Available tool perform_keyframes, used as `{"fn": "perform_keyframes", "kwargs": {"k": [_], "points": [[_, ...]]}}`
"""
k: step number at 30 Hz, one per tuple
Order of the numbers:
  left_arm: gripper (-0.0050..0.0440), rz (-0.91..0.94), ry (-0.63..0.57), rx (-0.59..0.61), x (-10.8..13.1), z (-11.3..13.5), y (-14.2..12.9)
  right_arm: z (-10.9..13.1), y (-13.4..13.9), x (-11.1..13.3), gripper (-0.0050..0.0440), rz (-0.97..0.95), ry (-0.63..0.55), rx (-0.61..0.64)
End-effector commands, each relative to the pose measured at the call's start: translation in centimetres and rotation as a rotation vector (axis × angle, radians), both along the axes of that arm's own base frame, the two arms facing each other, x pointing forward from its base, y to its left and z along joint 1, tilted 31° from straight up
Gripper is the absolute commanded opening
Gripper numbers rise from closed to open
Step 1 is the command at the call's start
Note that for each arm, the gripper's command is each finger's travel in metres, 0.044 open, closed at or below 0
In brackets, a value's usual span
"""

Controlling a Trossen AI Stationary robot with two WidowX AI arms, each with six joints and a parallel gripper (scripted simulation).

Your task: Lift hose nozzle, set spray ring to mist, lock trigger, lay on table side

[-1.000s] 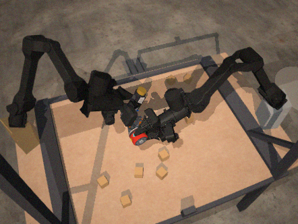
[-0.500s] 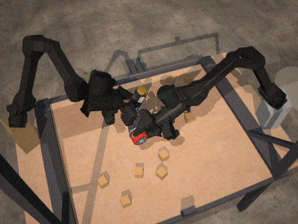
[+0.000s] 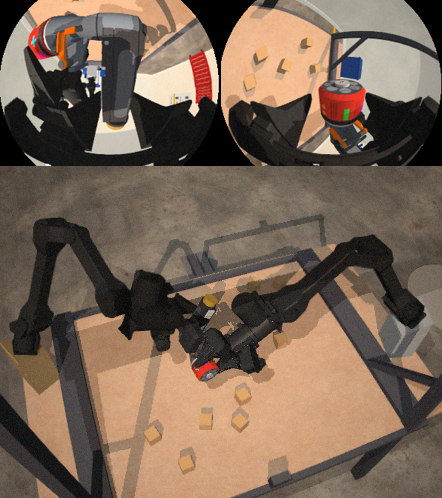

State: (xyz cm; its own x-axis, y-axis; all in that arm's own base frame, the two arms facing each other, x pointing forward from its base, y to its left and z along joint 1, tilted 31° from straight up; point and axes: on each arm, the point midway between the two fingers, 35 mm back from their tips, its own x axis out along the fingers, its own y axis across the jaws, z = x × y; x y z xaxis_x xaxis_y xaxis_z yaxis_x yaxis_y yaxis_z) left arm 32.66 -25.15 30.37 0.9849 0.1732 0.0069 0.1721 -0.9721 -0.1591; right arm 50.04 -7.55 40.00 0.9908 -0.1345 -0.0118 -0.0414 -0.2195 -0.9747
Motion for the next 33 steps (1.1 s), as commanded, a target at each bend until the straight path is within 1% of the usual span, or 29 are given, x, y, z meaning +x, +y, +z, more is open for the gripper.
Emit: {"fn": "perform_keyframes", "kwargs": {"k": [1,6,33], "points": [[0.0165,-0.014,-0.024,-0.039,-0.4,1.4,0.0,1.8,0.1,-0.8,0.0407,-0.003,-0.037,-0.008],[0.0165,-0.014,-0.024,-0.039,-0.4,1.4,0.0,1.8,0.1,-0.8,0.0407,-0.003,-0.037,-0.008],[0.0165,-0.014,-0.024,-0.039,-0.4,1.4,0.0,1.9,0.7,-5.0,0.0407,-0.003,-0.041,-0.009]]}}
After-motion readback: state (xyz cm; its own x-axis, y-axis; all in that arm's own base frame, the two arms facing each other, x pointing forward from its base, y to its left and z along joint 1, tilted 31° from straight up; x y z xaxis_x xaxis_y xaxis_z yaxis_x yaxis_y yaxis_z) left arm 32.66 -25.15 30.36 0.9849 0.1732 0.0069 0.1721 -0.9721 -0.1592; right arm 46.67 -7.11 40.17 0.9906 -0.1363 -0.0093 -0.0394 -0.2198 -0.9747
